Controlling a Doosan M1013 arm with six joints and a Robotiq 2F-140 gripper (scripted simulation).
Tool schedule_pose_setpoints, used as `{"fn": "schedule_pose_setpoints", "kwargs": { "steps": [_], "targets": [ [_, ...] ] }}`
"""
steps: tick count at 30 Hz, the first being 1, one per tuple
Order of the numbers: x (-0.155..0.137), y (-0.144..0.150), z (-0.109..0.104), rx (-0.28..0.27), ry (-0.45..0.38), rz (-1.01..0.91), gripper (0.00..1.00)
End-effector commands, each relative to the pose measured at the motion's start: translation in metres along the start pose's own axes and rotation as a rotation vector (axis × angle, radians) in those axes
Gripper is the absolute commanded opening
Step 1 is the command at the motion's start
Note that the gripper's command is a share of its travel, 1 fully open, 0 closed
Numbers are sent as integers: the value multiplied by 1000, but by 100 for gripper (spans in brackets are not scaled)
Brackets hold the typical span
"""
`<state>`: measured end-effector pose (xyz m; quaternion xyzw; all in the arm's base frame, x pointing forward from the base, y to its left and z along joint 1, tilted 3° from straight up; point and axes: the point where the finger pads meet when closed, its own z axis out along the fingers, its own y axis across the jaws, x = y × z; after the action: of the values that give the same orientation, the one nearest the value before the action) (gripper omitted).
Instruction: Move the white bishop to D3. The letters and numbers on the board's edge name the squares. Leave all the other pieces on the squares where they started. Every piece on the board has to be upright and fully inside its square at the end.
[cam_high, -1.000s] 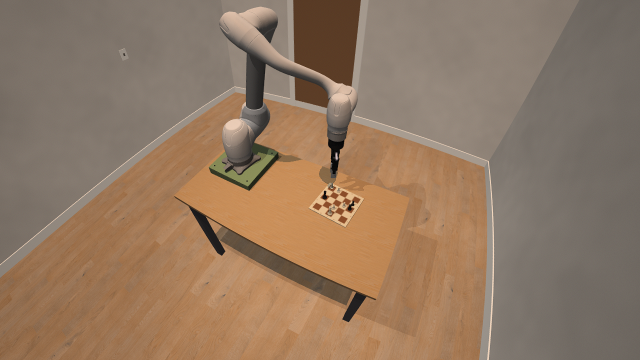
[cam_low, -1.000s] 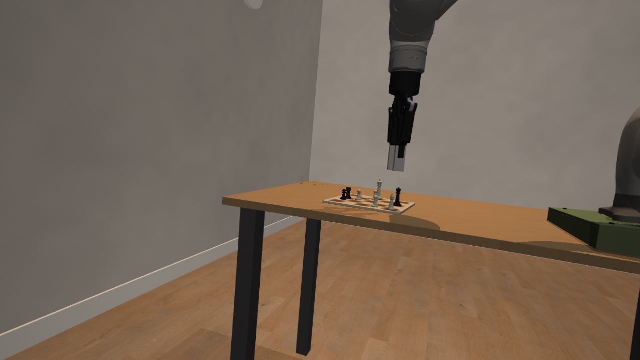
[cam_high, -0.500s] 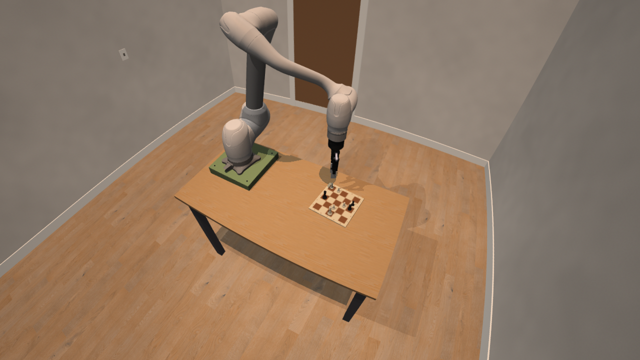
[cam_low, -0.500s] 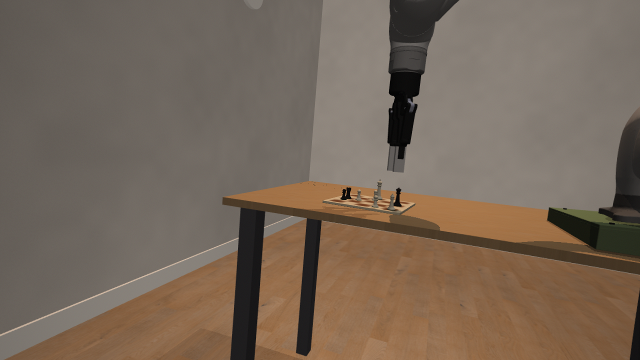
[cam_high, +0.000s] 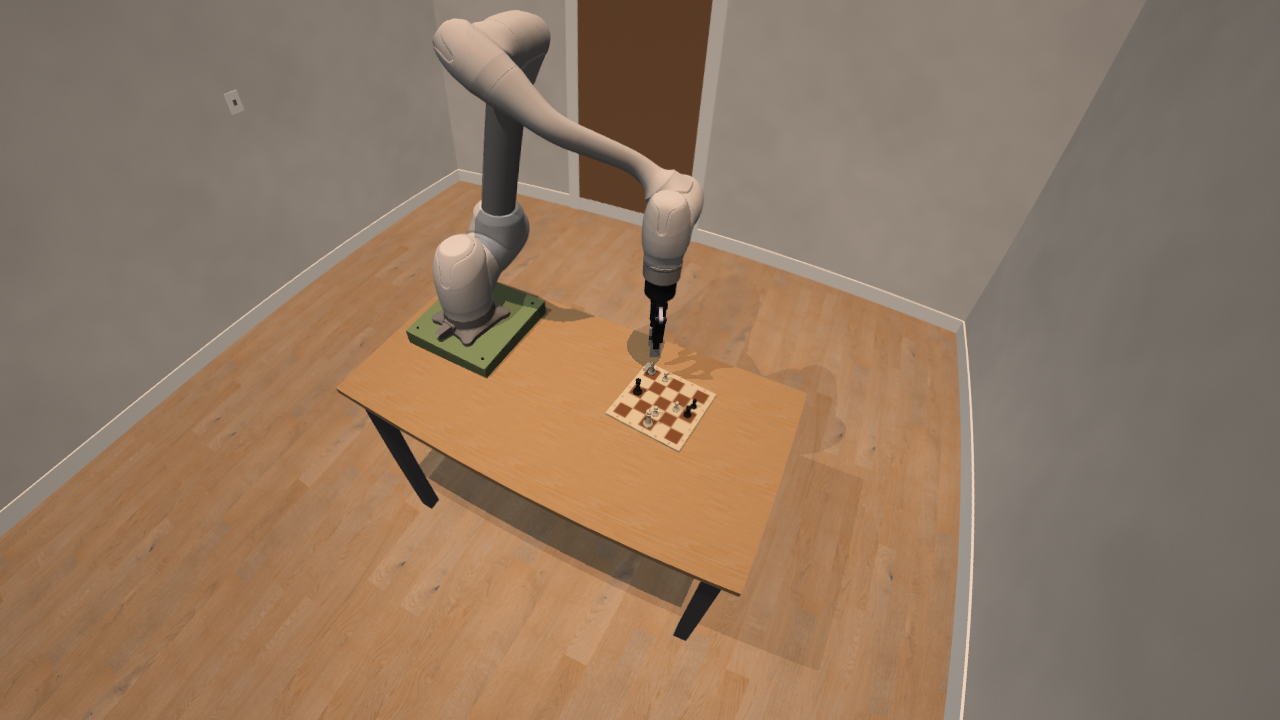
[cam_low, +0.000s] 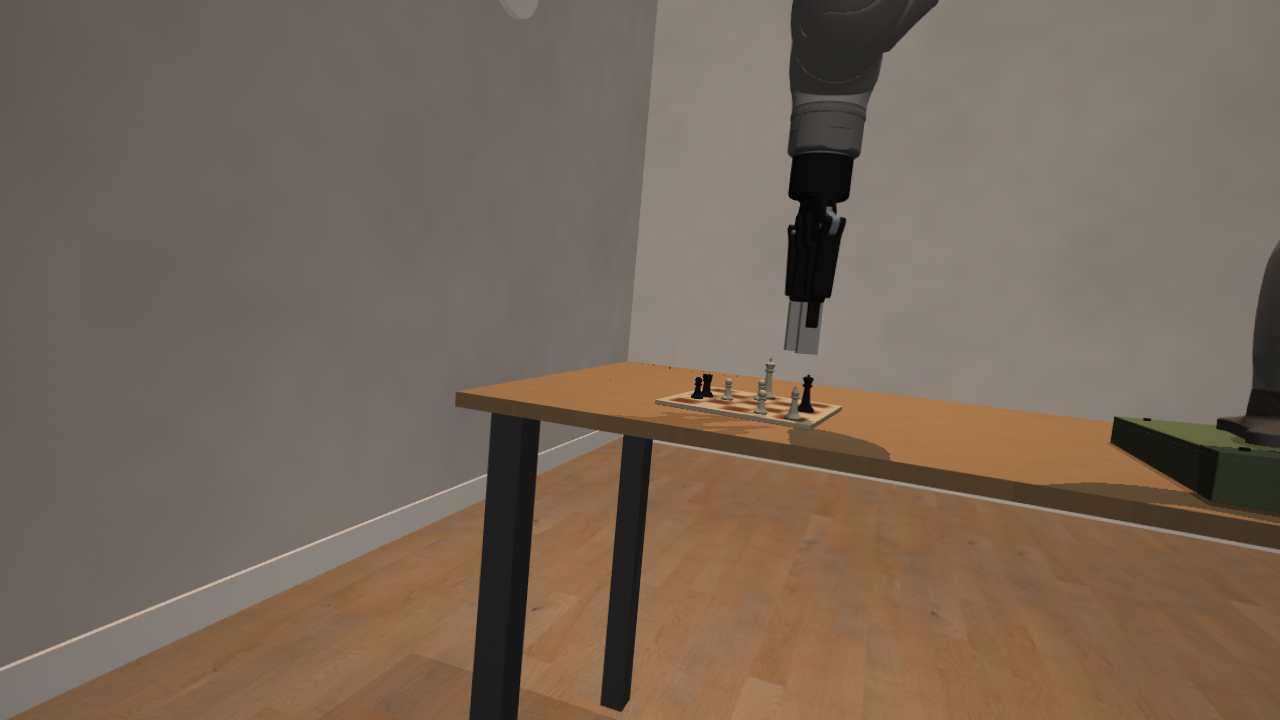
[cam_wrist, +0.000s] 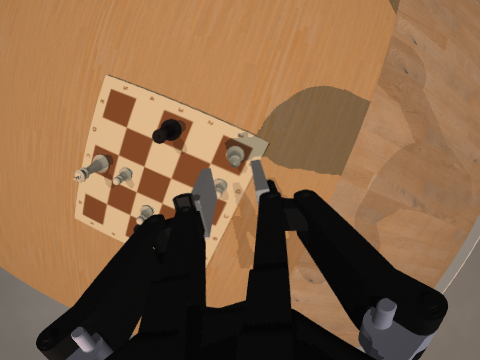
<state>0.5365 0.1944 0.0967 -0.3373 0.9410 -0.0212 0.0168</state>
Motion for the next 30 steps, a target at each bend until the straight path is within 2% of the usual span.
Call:
{"fn": "schedule_pose_setpoints", "kwargs": {
  "steps": [1, 20, 30],
  "targets": [
    [0, 0, 3, 0, 0, 0, 22],
    [0, 0, 29, 0, 0, 0, 22],
    [0, 0, 35, 0, 0, 0, 22]
  ]
}}
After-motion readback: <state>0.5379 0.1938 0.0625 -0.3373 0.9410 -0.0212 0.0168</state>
